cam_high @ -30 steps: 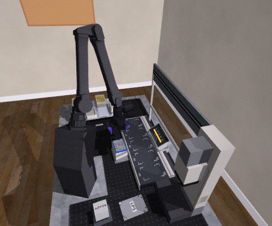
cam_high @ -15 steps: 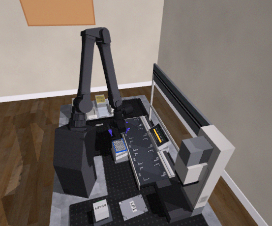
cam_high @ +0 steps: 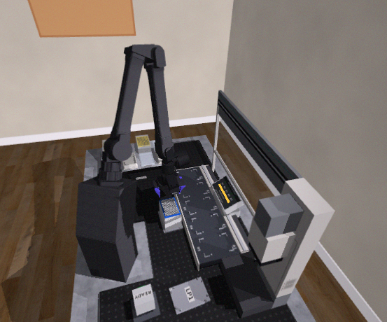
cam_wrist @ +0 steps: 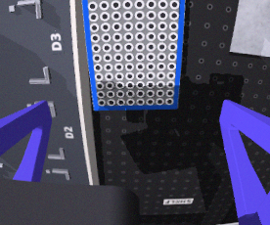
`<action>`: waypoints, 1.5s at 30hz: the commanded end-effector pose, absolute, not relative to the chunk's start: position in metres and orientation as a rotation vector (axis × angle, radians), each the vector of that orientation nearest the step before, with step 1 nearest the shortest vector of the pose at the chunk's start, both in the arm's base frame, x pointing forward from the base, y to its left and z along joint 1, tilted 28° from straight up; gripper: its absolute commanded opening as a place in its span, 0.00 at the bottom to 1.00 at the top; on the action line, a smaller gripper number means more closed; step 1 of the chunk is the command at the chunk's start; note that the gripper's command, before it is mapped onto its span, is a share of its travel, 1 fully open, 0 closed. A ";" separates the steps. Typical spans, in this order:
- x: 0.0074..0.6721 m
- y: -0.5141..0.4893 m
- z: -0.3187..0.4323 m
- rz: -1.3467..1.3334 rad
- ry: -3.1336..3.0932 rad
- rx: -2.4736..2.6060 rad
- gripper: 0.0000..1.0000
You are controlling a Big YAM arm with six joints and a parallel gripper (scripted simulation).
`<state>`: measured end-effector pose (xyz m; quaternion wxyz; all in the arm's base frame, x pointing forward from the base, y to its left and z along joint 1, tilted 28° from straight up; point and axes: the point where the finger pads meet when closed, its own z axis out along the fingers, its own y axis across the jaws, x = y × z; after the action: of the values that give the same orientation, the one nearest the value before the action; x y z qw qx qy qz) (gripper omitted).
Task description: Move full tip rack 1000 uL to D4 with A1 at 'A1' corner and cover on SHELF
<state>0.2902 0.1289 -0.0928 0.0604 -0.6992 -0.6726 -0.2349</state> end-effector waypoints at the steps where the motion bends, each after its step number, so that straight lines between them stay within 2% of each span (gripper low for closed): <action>1: 0.292 0.135 -0.097 -0.721 -2.037 -2.115 1.00; 45: 0.307 0.160 -0.153 -0.721 -2.037 -2.115 1.00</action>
<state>0.3070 0.1552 -0.1496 0.0601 -0.6994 -0.6721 -0.2357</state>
